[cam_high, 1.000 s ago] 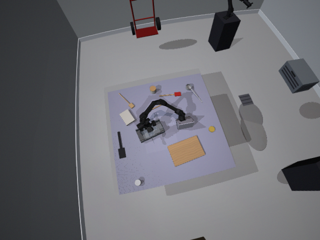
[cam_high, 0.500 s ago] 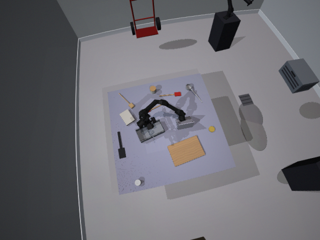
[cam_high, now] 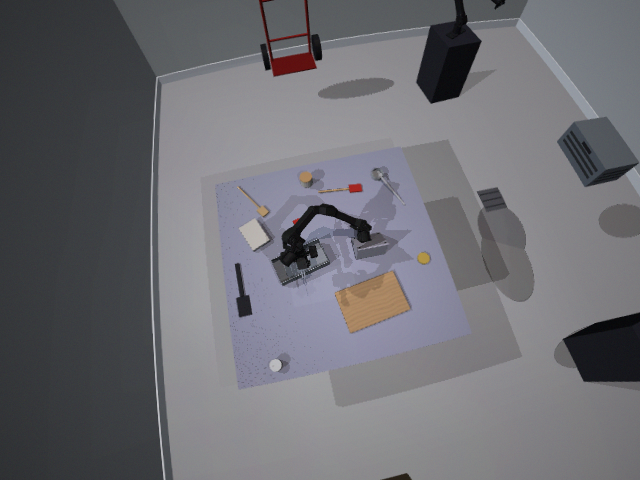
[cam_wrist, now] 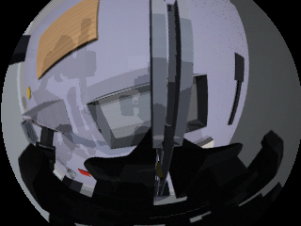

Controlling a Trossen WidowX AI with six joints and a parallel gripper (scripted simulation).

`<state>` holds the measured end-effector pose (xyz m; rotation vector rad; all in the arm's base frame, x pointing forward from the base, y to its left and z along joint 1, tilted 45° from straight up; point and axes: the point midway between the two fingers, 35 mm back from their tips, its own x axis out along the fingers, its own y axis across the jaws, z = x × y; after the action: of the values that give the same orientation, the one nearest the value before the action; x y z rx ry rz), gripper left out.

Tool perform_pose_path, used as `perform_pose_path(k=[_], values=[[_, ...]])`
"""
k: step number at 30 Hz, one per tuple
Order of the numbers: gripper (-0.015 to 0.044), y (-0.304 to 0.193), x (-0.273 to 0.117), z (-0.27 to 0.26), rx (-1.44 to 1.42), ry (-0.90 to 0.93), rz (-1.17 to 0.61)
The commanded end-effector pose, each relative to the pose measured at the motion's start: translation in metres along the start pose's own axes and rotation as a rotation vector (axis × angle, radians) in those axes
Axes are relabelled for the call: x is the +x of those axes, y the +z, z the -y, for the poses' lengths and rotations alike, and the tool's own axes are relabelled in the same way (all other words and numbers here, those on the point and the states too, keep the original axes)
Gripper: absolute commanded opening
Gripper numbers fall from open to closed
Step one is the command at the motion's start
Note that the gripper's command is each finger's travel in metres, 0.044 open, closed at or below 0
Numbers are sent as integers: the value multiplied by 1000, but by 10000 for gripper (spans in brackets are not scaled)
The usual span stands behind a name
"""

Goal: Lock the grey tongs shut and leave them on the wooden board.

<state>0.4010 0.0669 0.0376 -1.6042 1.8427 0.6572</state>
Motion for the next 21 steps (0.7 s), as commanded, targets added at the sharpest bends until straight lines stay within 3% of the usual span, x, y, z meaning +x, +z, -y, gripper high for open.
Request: perform_pose_path(k=[1,21], values=[[-150,24,-6,-8,86,-4,17],[-150,138,-10,-72,548,22,18]])
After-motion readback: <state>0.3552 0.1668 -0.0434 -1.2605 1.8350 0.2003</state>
